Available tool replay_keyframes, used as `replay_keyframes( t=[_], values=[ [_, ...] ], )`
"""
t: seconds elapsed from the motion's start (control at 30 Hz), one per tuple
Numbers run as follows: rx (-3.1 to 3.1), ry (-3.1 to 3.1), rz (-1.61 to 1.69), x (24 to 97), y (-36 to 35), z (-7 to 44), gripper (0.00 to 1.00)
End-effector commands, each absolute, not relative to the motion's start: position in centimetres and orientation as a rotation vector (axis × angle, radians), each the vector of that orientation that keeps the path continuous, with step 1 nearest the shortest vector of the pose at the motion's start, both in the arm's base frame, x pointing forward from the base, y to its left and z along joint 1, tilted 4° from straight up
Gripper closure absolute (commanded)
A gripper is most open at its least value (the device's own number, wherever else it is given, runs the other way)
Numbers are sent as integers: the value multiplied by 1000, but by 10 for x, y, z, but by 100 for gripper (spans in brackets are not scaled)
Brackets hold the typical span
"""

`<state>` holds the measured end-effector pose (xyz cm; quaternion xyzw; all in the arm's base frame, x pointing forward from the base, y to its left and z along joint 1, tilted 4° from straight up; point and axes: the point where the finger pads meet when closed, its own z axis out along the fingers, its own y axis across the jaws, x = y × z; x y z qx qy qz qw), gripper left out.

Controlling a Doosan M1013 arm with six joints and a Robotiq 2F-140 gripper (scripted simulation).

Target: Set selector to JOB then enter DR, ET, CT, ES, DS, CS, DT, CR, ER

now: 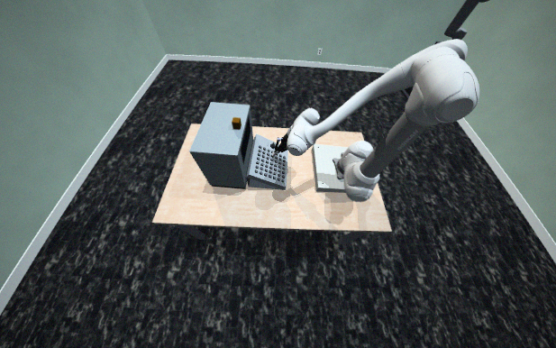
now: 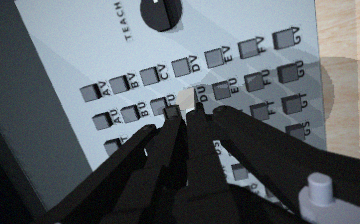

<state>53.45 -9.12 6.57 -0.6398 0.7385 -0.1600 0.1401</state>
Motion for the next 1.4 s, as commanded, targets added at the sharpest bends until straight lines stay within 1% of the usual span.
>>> replay_keyframes(
  t=[0.0, 1.37],
  values=[
    [-1849, 2134, -462, 535, -91, 66, 100],
    [-1849, 2134, -462, 539, -92, 56, 100]
  ],
)
